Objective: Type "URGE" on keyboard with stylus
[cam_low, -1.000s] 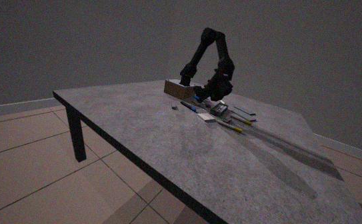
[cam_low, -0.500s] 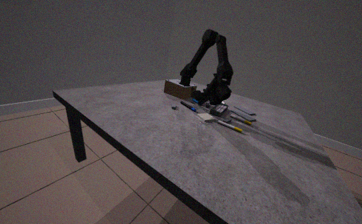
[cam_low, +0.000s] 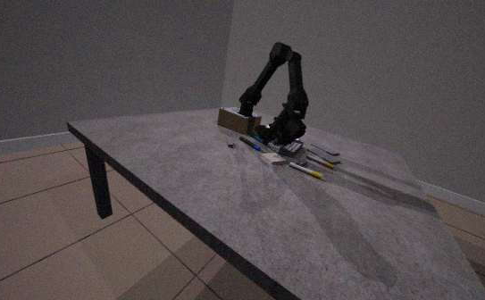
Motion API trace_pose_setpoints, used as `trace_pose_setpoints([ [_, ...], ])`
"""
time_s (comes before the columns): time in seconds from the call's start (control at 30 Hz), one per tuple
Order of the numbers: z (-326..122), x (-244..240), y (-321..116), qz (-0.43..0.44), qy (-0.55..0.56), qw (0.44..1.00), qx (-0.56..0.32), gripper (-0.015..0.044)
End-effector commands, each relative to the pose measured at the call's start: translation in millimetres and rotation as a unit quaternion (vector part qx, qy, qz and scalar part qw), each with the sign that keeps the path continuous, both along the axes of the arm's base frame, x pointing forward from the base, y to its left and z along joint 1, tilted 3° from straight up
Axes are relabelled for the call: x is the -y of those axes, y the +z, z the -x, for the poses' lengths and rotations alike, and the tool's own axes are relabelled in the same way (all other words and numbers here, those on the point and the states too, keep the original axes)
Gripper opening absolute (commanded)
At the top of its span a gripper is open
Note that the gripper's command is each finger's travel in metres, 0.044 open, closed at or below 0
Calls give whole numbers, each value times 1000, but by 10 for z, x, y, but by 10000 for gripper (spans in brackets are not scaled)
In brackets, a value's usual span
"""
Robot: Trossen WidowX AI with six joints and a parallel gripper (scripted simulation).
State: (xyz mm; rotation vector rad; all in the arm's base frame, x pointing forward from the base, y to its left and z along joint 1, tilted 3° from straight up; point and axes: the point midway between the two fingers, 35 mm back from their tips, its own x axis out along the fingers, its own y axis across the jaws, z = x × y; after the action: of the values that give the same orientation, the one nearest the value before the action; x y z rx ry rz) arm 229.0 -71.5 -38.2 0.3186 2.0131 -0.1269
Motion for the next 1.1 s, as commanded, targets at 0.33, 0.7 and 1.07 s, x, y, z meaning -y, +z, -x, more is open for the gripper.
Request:
trace_pose_setpoints([
  [0.33, 21, 14, 476, -1, -3, 1000, 1, 150],
  [0.7, 74, 6, 610, 15, -9, 998, 56, 150],
  [1.07, 323, -61, 663, 75, -24, 957, 279, 150],
])
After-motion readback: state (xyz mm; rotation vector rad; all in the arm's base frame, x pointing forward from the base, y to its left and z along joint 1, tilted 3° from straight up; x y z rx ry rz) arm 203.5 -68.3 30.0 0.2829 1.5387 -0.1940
